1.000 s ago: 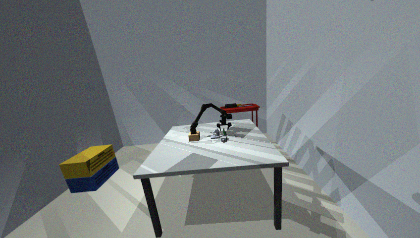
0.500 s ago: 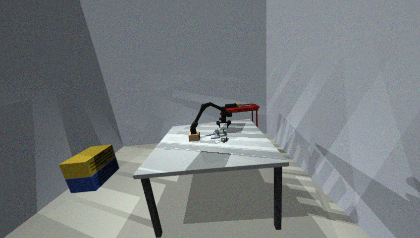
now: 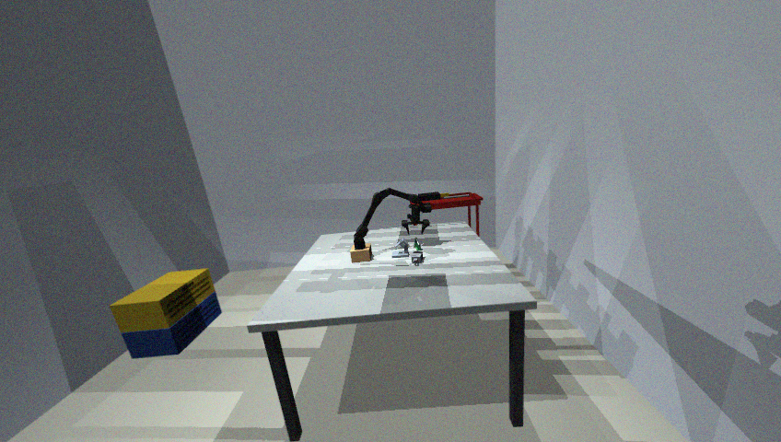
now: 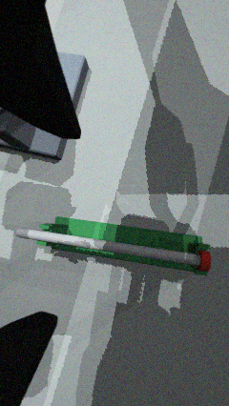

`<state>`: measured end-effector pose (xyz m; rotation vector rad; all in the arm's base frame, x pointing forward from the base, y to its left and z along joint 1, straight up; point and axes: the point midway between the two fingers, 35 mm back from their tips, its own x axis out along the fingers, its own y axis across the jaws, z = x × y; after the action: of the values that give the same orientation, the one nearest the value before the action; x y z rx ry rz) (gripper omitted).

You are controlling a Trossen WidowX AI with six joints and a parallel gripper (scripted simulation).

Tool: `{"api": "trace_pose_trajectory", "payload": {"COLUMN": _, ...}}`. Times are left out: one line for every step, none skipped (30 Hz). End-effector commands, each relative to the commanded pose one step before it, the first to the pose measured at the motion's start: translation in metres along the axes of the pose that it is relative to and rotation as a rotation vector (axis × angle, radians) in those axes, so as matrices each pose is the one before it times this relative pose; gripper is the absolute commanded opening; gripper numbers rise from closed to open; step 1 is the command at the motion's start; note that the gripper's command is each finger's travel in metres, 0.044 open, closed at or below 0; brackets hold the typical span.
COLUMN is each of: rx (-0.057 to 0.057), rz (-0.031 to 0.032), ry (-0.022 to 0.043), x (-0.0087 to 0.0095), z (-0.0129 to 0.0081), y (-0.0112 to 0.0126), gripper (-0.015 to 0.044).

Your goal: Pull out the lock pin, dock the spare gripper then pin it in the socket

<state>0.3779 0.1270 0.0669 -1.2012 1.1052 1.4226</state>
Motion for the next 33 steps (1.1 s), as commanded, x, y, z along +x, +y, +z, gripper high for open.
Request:
{"api": "trace_pose_trajectory", "payload": {"rx": -0.0001, "rz": -0.00064, "ry": -0.00008, "x": -0.01068, "z": 0.00117, "y": 0.00088, "gripper": 0.0440}}
{"api": "trace_pose_trajectory", "payload": {"rx": 0.0002, "rz": 0.00169, "ry": 0.00021, "x": 0.00839, "z": -0.00092, "y": -0.00060, "gripper": 0.0440}}
{"api": "trace_pose_trajectory", "payload": {"rx": 0.0000, "rz": -0.00006, "ry": -0.00001, "x": -0.00110, "z": 0.00014, "y": -0.00004, "gripper": 0.0440}}
{"api": "trace_pose_trajectory", "payload": {"rx": 0.0000, "rz": -0.00011, "ry": -0.00001, "x": -0.00201, "z": 0.00025, "y": -0.00005, "gripper": 0.0440}}
{"api": "trace_pose_trajectory", "payload": {"rx": 0.0000, "rz": -0.00016, "ry": -0.00002, "x": -0.00297, "z": 0.00036, "y": -0.00005, "gripper": 0.0440}}
{"api": "trace_pose_trajectory", "payload": {"rx": 0.0000, "rz": -0.00021, "ry": -0.00002, "x": -0.00402, "z": 0.00048, "y": -0.00002, "gripper": 0.0440}}
{"api": "trace_pose_trajectory", "payload": {"rx": 0.0000, "rz": -0.00026, "ry": -0.00003, "x": -0.00518, "z": 0.00061, "y": 0.00007, "gripper": 0.0440}}
{"api": "trace_pose_trajectory", "payload": {"rx": 0.0000, "rz": -0.00027, "ry": -0.00003, "x": -0.00558, "z": 0.00065, "y": 0.00018, "gripper": 0.0440}}
{"api": "trace_pose_trajectory", "payload": {"rx": 0.0000, "rz": -0.00027, "ry": -0.00003, "x": -0.00593, "z": 0.00067, "y": 0.00032, "gripper": 0.0440}}
{"api": "trace_pose_trajectory", "payload": {"rx": 0.0000, "rz": -0.00027, "ry": -0.00003, "x": -0.00616, "z": 0.00068, "y": 0.00047, "gripper": 0.0440}}
{"api": "trace_pose_trajectory", "payload": {"rx": 0.0000, "rz": -0.00027, "ry": -0.00003, "x": -0.00629, "z": 0.00068, "y": 0.00062, "gripper": 0.0440}}
{"api": "trace_pose_trajectory", "payload": {"rx": 0.0000, "rz": -0.00026, "ry": -0.00003, "x": -0.00636, "z": 0.00066, "y": 0.00078, "gripper": 0.0440}}
{"api": "trace_pose_trajectory", "payload": {"rx": 0.0000, "rz": -0.00025, "ry": -0.00003, "x": -0.00633, "z": 0.00064, "y": 0.00092, "gripper": 0.0440}}
{"api": "trace_pose_trajectory", "payload": {"rx": 0.0000, "rz": -0.00018, "ry": -0.00002, "x": -0.00495, "z": 0.00049, "y": 0.00083, "gripper": 0.0440}}
{"api": "trace_pose_trajectory", "payload": {"rx": 0.0000, "rz": -0.00011, "ry": -0.00001, "x": -0.00301, "z": 0.00029, "y": 0.00055, "gripper": 0.0440}}
{"api": "trace_pose_trajectory", "payload": {"rx": 0.0000, "rz": -0.00004, "ry": 0.00000, "x": -0.00101, "z": 0.00010, "y": 0.00019, "gripper": 0.0440}}
{"api": "trace_pose_trajectory", "payload": {"rx": 0.0000, "rz": 0.00000, "ry": 0.00000, "x": 0.00000, "z": 0.00000, "y": 0.00000, "gripper": 0.0440}}
{"api": "trace_pose_trajectory", "payload": {"rx": 0.0053, "rz": -0.00388, "ry": 0.00107, "x": 0.00808, "z": -0.00392, "y": -0.00275, "gripper": 0.0440}}
{"api": "trace_pose_trajectory", "payload": {"rx": 0.0162, "rz": -0.00649, "ry": 0.00419, "x": 0.00035, "z": -0.00998, "y": -0.00152, "gripper": 0.0440}}
{"api": "trace_pose_trajectory", "payload": {"rx": 0.0270, "rz": -0.01048, "ry": 0.00726, "x": 0.00068, "z": -0.01667, "y": -0.00222, "gripper": 0.0440}}
{"api": "trace_pose_trajectory", "payload": {"rx": 0.0340, "rz": -0.01254, "ry": 0.00959, "x": 0.00106, "z": -0.02091, "y": -0.00231, "gripper": 0.0440}}
{"api": "trace_pose_trajectory", "payload": {"rx": 0.0343, "rz": -0.01190, "ry": 0.01016, "x": 0.00131, "z": -0.02099, "y": -0.00187, "gripper": 0.0440}}
{"api": "trace_pose_trajectory", "payload": {"rx": 0.0338, "rz": -0.01103, "ry": 0.01051, "x": 0.00153, "z": -0.02064, "y": -0.00140, "gripper": 0.0440}}
{"api": "trace_pose_trajectory", "payload": {"rx": 0.0244, "rz": -0.00751, "ry": 0.00786, "x": 0.00127, "z": -0.01483, "y": -0.00081, "gripper": 0.0440}}
{"api": "trace_pose_trajectory", "payload": {"rx": 0.0293, "rz": -0.00853, "ry": 0.00974, "x": 0.00167, "z": -0.01774, "y": -0.00063, "gripper": 0.0440}}
{"api": "trace_pose_trajectory", "payload": {"rx": 0.0320, "rz": -0.00869, "ry": 0.01099, "x": 0.00200, "z": -0.01927, "y": -0.00029, "gripper": 0.0440}}
{"api": "trace_pose_trajectory", "payload": {"rx": 0.0334, "rz": -0.00838, "ry": 0.01186, "x": 0.00228, "z": -0.02001, "y": 0.00011, "gripper": 0.0440}}
{"api": "trace_pose_trajectory", "payload": {"rx": 0.0300, "rz": -0.00694, "ry": 0.01100, "x": 0.00224, "z": -0.01791, "y": 0.00042, "gripper": 0.0440}}
{"api": "trace_pose_trajectory", "payload": {"rx": 0.0224, "rz": -0.00480, "ry": 0.00839, "x": 0.00179, "z": -0.01329, "y": 0.00048, "gripper": 0.0440}}
{"api": "trace_pose_trajectory", "payload": {"rx": 0.0134, "rz": -0.00273, "ry": 0.00512, "x": 0.00113, "z": -0.00796, "y": 0.00034, "gripper": 0.0440}}
{"api": "trace_pose_trajectory", "payload": {"rx": 0.0045, "rz": -0.00089, "ry": 0.00172, "x": 0.00039, "z": -0.00265, "y": 0.00012, "gripper": 0.0440}}
{"api": "trace_pose_trajectory", "payload": {"rx": 0.0000, "rz": 0.00000, "ry": 0.00000, "x": 0.00000, "z": 0.00000, "y": 0.00000, "gripper": 0.0440}}
{"api": "trace_pose_trajectory", "payload": {"rx": 0.0000, "rz": 0.00000, "ry": 0.00000, "x": 0.00000, "z": 0.00000, "y": 0.00000, "gripper": 0.0440}}
